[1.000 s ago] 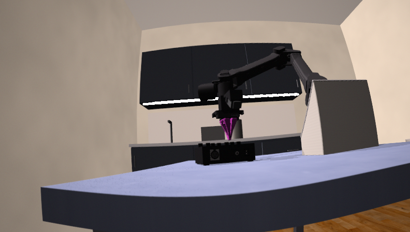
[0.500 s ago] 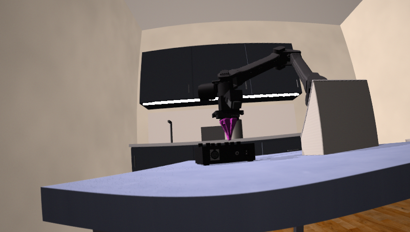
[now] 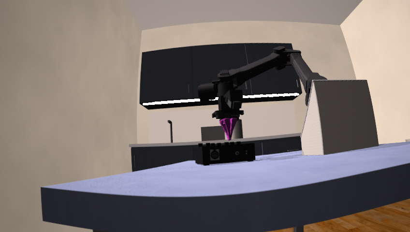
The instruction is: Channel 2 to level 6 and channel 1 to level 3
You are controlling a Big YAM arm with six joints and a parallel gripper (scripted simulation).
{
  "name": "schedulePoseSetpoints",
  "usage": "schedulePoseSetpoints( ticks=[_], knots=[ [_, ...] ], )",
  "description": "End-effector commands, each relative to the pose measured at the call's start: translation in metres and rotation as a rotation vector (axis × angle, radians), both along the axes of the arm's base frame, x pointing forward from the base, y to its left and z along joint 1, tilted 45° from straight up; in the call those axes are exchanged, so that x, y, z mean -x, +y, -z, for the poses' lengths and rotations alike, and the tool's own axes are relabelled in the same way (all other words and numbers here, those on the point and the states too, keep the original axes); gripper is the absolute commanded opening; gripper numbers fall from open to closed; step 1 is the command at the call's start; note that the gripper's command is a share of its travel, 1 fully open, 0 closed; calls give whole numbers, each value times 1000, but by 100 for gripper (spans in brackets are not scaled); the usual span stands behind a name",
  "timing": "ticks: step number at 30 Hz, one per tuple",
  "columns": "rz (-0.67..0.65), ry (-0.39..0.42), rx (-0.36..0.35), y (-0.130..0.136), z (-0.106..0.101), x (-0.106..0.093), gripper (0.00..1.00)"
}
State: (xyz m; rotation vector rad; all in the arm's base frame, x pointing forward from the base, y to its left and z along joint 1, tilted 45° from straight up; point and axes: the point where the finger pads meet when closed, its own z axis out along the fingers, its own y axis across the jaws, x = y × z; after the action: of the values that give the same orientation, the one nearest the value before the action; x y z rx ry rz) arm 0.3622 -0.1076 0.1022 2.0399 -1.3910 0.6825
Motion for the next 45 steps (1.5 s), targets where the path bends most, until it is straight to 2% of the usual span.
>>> schedulePoseSetpoints(
  ticks=[1,45],
  knots=[
    [0,7,-4,-2,6,0,0],
    [4,-18,-5,-5,-4,-3,0]
  ],
)
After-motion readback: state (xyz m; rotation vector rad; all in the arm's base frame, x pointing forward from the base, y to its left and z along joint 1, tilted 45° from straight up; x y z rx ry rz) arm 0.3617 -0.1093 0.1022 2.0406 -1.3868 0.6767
